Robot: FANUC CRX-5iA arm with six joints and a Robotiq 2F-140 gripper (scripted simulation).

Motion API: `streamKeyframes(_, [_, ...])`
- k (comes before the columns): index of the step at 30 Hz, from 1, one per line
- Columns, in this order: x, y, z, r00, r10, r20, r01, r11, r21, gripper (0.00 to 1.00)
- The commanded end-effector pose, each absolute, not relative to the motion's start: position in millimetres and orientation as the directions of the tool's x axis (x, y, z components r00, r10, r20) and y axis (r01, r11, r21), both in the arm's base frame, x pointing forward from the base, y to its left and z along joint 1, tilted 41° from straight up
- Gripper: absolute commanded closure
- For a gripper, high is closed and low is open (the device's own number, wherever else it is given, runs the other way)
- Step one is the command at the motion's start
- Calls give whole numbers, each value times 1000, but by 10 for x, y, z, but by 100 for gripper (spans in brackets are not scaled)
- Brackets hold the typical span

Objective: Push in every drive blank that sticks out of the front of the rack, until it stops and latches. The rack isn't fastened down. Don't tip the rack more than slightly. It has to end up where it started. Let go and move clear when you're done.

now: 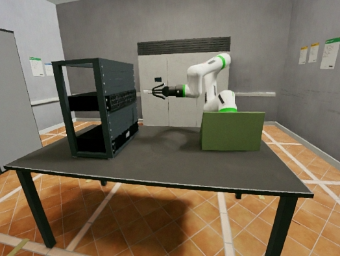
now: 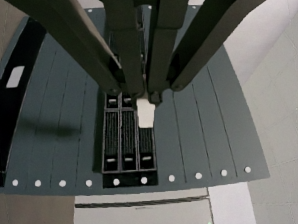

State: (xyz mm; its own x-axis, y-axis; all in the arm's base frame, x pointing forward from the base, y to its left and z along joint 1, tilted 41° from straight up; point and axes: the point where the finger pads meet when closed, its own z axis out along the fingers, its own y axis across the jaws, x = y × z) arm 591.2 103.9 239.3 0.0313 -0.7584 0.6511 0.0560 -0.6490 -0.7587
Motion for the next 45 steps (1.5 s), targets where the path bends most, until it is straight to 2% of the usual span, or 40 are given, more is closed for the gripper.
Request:
streamKeyframes(1, [5921,1046,2403,31,-758,652,55,-650,-758,90])
streamKeyframes(10, [6298,1068,2411,31,-758,652,55,-650,-758,90])
streamKeyframes(45, [6300,1069,2411,31,-758,652,55,-650,-758,90])
